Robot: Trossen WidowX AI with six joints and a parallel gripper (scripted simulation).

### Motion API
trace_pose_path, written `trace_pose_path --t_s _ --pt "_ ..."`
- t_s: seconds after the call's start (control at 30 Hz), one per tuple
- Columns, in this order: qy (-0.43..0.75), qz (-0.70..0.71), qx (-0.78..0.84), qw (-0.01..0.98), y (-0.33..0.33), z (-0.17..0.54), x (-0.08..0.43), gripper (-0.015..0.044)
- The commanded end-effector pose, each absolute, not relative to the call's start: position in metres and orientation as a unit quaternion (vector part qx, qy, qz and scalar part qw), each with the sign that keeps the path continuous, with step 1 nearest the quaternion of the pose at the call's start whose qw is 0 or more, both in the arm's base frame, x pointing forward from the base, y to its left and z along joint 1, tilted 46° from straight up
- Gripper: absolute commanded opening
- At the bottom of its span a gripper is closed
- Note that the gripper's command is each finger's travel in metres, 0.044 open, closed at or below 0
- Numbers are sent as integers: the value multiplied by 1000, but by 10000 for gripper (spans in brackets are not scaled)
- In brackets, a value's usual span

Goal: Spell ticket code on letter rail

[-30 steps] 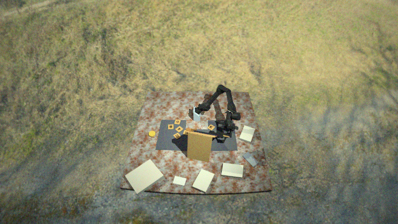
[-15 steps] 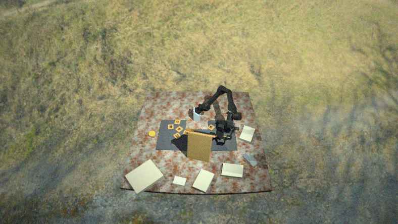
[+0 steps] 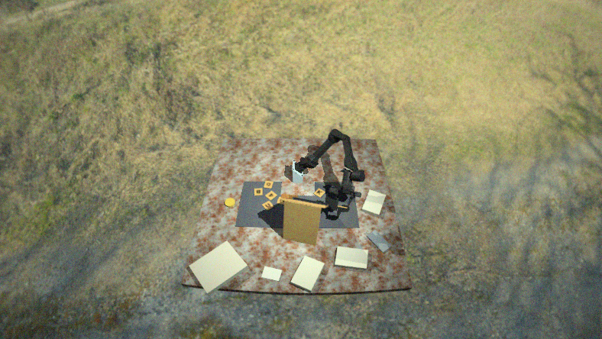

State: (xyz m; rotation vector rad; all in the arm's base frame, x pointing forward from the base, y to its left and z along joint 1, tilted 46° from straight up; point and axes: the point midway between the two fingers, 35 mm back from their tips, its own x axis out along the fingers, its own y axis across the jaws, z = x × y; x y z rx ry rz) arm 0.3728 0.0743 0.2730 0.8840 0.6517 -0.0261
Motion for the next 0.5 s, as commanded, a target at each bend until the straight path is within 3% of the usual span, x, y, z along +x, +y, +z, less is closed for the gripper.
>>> trace_pose_path --t_s 0.0,0.47 --pt "311 -12 420 852 74 270 372 0" --pt "311 -12 420 852 69 264 370 0"
